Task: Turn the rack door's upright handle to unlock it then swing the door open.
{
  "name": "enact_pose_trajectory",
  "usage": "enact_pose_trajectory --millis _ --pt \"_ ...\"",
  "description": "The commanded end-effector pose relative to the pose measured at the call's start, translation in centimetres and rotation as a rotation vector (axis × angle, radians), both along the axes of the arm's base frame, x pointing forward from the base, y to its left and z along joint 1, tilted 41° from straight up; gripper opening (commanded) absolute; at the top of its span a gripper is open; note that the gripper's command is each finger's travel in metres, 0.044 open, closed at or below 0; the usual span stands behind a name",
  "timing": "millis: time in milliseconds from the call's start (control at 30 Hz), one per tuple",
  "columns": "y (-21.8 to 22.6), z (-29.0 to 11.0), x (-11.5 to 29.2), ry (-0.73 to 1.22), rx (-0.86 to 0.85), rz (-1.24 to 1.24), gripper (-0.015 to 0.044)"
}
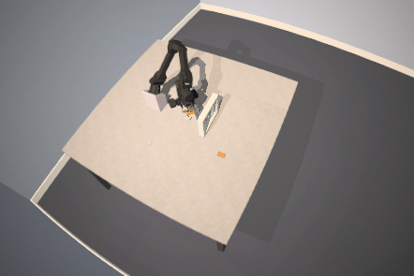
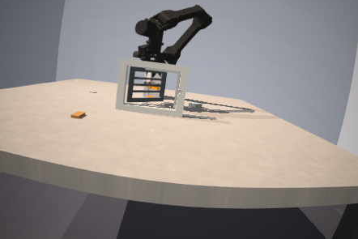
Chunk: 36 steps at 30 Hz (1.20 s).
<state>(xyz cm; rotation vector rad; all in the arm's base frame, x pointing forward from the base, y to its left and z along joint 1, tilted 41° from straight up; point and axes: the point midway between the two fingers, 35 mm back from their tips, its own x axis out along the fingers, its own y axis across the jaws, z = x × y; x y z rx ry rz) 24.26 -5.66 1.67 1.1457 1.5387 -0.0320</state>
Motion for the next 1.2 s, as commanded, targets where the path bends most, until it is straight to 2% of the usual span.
enact_pose_trajectory --millis 0,1167 --pt "-0.4 -0.5 -0.2 -0.051 -0.009 0.058 0.0015" --pt "-6.1 -5.5 -2.1 -0.362 -0.082 0.442 0.0015"
